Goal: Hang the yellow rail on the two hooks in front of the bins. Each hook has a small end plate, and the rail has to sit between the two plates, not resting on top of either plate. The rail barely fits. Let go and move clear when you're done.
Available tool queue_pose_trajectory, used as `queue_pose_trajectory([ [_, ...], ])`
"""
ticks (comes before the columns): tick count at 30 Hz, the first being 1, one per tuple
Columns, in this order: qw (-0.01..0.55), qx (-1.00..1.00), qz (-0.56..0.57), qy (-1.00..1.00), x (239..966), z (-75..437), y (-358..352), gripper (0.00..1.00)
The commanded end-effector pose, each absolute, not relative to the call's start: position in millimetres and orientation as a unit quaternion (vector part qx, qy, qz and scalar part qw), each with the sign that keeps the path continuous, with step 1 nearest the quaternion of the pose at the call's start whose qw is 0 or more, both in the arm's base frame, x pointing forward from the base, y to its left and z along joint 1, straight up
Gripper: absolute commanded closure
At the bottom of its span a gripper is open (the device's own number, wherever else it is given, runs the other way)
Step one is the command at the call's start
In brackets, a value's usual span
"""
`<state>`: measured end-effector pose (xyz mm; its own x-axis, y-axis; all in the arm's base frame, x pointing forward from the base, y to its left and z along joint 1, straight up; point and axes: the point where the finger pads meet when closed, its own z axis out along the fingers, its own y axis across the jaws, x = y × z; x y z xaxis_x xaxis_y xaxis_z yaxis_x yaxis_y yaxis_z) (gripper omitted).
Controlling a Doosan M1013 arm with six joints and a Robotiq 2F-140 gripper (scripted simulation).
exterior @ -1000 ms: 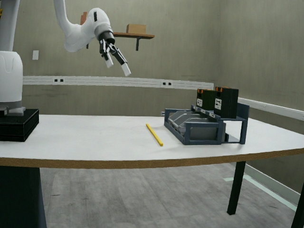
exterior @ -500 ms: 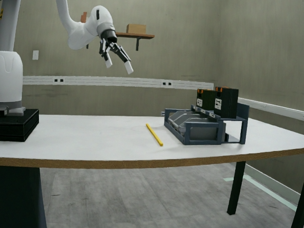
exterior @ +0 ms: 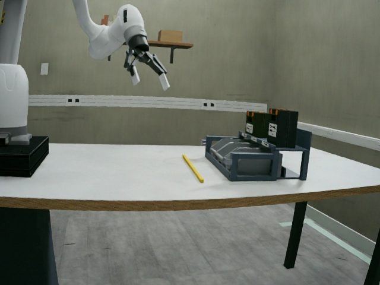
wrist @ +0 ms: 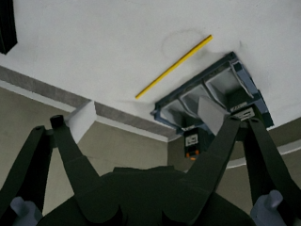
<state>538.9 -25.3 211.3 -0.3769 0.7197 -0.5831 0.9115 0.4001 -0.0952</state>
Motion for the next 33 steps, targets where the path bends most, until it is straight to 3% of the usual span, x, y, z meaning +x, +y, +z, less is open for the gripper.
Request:
queue_pose_trajectory([
  [1, 0.227, 0.559, -0.191, 0.774, 543, 214, -26, 0.0],
  [33, 0.215, 0.675, -0.148, 0.69, 555, 227, -24, 0.0],
])
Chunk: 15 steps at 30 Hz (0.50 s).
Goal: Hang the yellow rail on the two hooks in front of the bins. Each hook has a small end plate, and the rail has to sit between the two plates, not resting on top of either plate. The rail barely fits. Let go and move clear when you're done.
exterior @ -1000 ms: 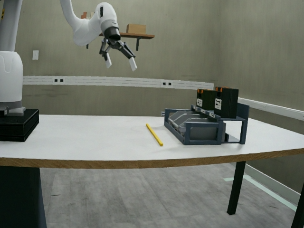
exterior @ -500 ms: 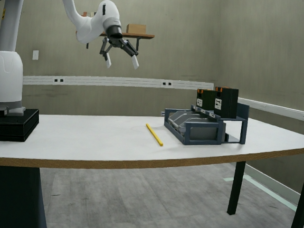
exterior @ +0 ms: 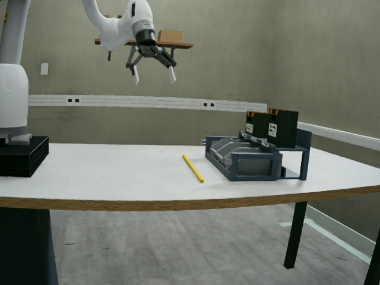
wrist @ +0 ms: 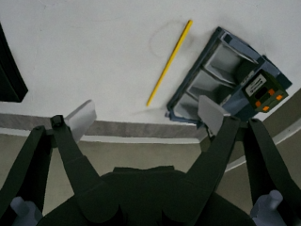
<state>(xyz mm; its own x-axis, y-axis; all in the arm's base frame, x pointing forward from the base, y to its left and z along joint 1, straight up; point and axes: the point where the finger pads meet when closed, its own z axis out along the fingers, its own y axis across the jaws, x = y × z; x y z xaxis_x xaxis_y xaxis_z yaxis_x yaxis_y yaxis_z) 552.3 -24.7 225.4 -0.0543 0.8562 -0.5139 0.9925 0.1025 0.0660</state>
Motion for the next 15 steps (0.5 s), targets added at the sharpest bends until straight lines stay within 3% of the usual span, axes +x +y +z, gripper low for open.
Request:
queue_pose_trajectory([
  [1, 0.212, 0.69, -0.143, 0.677, 556.1, 228.6, -24.1, 0.0],
  [15, 0.206, 0.718, -0.133, 0.652, 559.2, 231.4, -23.5, 0.0],
])
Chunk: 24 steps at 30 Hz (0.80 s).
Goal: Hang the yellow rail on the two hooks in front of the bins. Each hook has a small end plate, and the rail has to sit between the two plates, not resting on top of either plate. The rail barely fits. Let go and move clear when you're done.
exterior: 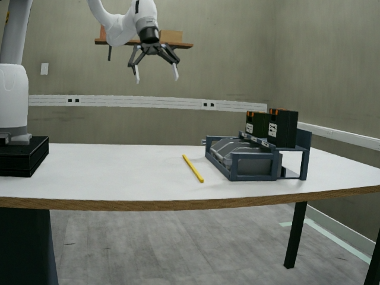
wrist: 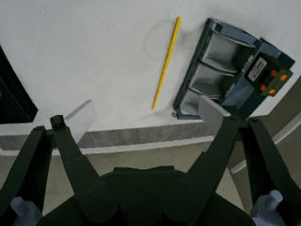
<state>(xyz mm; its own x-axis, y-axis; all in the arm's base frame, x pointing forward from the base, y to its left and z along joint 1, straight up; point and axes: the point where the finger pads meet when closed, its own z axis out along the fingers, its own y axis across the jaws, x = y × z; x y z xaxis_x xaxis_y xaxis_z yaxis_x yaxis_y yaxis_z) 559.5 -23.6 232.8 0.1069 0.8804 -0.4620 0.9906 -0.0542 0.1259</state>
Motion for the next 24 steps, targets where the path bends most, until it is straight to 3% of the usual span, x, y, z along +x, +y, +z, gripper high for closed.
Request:
queue_pose_trajectory([
  [1, 0.206, 0.728, -0.127, 0.642, 561, 234, -23, 0.0],
  [24, 0.174, 0.836, -0.084, 0.514, 577, 249, -19, 0.0],
])
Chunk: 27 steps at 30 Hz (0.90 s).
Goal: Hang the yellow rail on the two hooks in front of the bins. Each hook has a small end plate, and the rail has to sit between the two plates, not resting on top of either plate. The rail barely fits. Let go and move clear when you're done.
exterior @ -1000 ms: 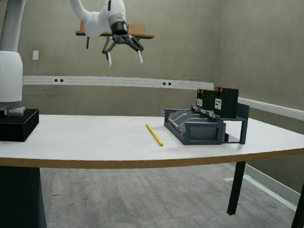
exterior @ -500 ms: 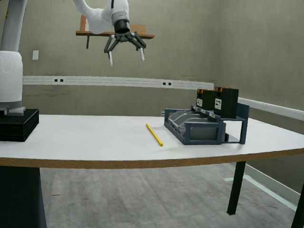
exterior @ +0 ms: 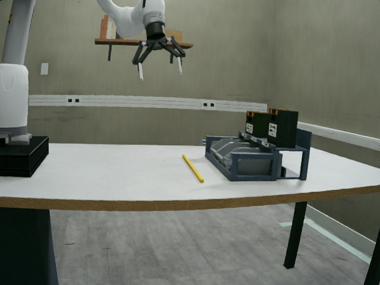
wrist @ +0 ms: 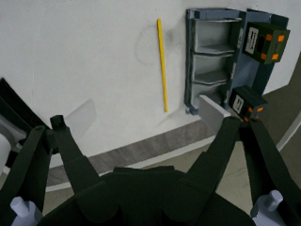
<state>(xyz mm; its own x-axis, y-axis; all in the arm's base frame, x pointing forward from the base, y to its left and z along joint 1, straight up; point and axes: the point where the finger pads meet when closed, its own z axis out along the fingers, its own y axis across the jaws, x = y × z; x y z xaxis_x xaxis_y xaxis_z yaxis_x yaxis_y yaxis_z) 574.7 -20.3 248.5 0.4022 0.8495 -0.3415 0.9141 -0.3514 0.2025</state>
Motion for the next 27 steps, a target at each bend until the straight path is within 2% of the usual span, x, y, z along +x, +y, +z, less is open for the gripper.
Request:
queue_pose_trajectory([
  [1, 0.174, 0.836, -0.084, 0.514, 577, 249, -19, 0.0],
  [27, 0.153, 0.884, -0.062, 0.438, 587, 259, -17, 0.0],
])
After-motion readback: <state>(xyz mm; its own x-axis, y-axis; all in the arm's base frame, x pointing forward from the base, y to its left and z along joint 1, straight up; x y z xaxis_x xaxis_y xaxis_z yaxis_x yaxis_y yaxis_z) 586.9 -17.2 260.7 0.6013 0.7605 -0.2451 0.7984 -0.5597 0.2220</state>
